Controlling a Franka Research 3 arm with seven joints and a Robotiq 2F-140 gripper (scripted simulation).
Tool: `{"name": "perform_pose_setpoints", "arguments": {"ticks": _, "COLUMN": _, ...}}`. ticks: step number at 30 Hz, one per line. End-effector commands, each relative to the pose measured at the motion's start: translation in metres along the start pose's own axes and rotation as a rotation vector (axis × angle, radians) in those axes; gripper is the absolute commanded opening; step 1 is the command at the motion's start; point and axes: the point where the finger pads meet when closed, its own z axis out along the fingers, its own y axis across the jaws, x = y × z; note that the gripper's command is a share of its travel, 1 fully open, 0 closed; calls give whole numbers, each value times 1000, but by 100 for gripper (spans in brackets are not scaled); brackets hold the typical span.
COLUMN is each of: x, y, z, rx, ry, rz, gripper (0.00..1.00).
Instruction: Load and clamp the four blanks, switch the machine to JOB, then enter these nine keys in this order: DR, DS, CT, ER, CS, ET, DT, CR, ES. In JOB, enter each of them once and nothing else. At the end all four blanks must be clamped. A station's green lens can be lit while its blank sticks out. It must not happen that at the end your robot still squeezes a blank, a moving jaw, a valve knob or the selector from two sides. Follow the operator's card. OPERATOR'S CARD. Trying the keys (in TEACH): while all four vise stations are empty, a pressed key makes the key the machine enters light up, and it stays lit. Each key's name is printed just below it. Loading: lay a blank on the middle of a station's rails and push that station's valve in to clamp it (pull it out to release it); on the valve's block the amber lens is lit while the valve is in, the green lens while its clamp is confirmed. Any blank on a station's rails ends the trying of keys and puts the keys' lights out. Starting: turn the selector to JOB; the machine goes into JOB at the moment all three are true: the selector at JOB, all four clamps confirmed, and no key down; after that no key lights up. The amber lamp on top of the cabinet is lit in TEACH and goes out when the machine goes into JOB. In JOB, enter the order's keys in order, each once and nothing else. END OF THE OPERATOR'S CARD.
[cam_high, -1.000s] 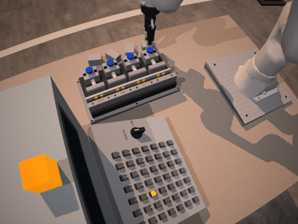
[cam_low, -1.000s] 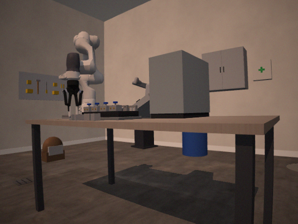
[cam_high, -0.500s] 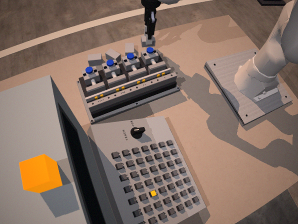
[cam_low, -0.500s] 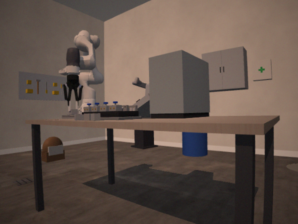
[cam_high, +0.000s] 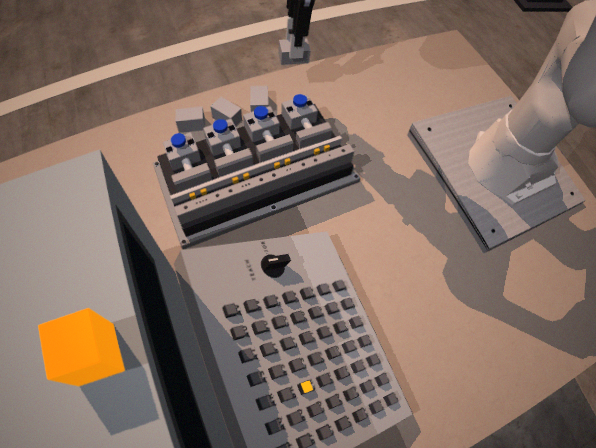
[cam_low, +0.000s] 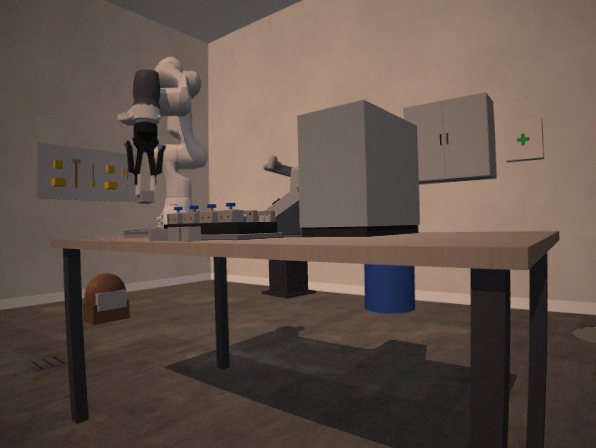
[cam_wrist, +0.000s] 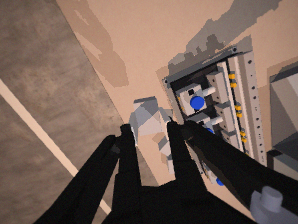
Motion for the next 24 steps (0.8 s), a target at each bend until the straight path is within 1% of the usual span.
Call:
{"name": "perform_pose_setpoints", "arguments": {"ticks": 1, "x": 9, "y": 5, "z": -20, "rx": -18, "ry": 32, "rz": 9, "gripper": 0}}
{"name": "perform_pose_setpoints", "arguments": {"ticks": 3, "x": 9, "y": 5, "z": -29, "rx": -18, "ry": 32, "rz": 9, "gripper": 0}}
{"name": "perform_pose_setpoints", "arguments": {"ticks": 5, "x": 9, "y": 5, "z": -29, "rx": -18, "ry": 32, "rz": 9, "gripper": 0}}
{"name": "perform_pose_setpoints", "arguments": {"ticks": 9, "x": 8, "y": 4, "z": -40, "rx": -18, "ry": 32, "rz": 9, "gripper": 0}}
{"name": "perform_pose_setpoints", "arguments": {"ticks": 17, "x": 8, "y": 7, "z": -44, "rx": -19, "ry": 31, "rz": 6, "gripper": 0}}
{"name": "perform_pose_setpoints", "arguments": {"ticks": 19, "x": 5, "y": 22, "z": -46, "rx": -21, "ry": 29, "rz": -12, "gripper": 0}}
{"name": "perform_pose_setpoints", "arguments": {"ticks": 20, "x": 3, "y": 35, "z": -47, "rx": -23, "ry": 27, "rz": -29, "gripper": 0}}
{"name": "perform_pose_setpoints", "arguments": {"ticks": 22, "x": 3, "y": 35, "z": -47, "rx": -23, "ry": 27, "rz": -29, "gripper": 0}}
{"name": "perform_pose_setpoints", "arguments": {"ticks": 24, "x": 0, "y": 71, "z": -49, "rx": -28, "ry": 24, "rz": -74, "gripper": 0}}
